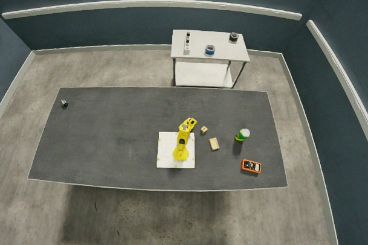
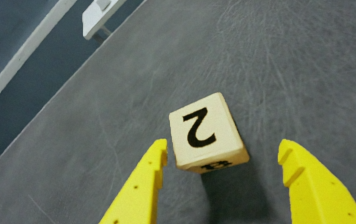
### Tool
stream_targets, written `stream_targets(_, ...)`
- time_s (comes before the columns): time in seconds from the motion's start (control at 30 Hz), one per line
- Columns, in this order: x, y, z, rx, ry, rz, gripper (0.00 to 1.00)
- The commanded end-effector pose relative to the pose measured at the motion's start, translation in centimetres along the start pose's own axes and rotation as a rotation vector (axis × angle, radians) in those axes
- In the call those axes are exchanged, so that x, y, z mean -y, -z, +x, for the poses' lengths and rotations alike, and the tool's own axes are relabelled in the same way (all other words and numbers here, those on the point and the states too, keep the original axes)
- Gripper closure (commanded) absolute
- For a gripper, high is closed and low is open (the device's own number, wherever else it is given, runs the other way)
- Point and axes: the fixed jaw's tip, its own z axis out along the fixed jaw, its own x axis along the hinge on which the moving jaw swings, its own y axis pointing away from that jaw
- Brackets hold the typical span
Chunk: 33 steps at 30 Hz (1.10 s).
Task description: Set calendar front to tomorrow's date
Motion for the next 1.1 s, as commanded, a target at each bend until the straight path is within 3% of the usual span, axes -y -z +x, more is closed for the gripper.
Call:
stream_targets(0.0, -0.3, 0.5, -0.3, 0.013, -0.209, -0.026, 0.64)
stream_targets(0.27, -0.5, 0.5, -0.5, 0.022, -0.209, -0.037, 0.64)
stream_targets(0.53, -1.4, 0.9, -2.0, 0.084, -0.302, -0.109, 0.65)
stream_targets(0.77, -1.8, 1.1, -2.6, 0.108, -0.285, -0.136, 0.65)
stream_targets(1.07, -1.9, 1.3, -2.9, 0.119, -0.268, -0.148, 0.65)
